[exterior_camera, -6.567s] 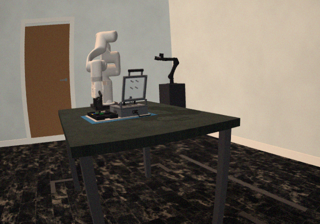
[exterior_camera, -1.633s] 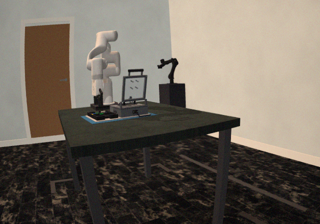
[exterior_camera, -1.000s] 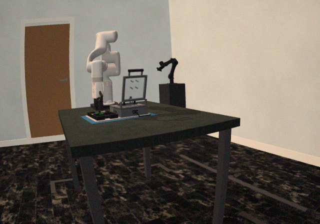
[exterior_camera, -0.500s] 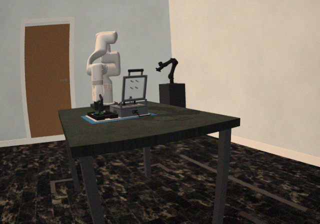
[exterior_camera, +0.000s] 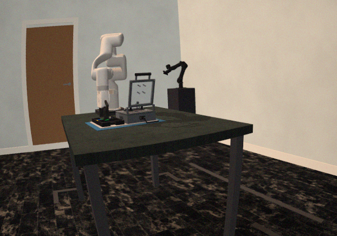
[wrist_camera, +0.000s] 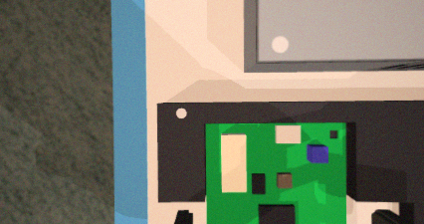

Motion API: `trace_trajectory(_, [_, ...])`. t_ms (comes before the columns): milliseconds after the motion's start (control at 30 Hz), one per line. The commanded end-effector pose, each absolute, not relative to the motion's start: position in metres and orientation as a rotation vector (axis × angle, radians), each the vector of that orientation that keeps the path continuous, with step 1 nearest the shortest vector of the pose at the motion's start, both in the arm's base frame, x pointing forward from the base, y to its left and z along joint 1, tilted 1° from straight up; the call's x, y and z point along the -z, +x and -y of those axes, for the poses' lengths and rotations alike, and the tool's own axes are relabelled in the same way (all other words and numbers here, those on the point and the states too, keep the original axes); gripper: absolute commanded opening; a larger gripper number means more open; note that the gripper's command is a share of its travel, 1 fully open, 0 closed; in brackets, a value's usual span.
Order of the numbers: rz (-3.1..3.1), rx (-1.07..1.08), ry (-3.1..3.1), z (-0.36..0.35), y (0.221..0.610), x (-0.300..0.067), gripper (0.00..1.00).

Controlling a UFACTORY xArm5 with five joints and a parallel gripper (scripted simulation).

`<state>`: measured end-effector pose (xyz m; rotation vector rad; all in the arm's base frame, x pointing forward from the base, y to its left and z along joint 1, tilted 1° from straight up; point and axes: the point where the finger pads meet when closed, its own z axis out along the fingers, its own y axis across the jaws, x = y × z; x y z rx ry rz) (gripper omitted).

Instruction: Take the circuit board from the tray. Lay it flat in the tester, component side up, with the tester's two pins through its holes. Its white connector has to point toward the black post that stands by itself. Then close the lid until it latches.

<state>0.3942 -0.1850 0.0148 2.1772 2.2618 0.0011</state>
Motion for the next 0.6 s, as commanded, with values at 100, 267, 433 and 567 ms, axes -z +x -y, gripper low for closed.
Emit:
trace_trajectory(100, [-2.259,-0.003,2.175,0.1855,0.3954,-0.0159,1.00])
trace_trajectory(267, [-2.259,-0.003,2.175,0.1855,0.3954,-0.0158,1.00])
trace_trajectory(433, [-2.259,-0.003,2.175,0.1855,0.3954,-0.0155,1.00])
trace_trajectory(567, [-2.259,-0.003,2.175,0.1855,0.3954,-0.0144,1.00])
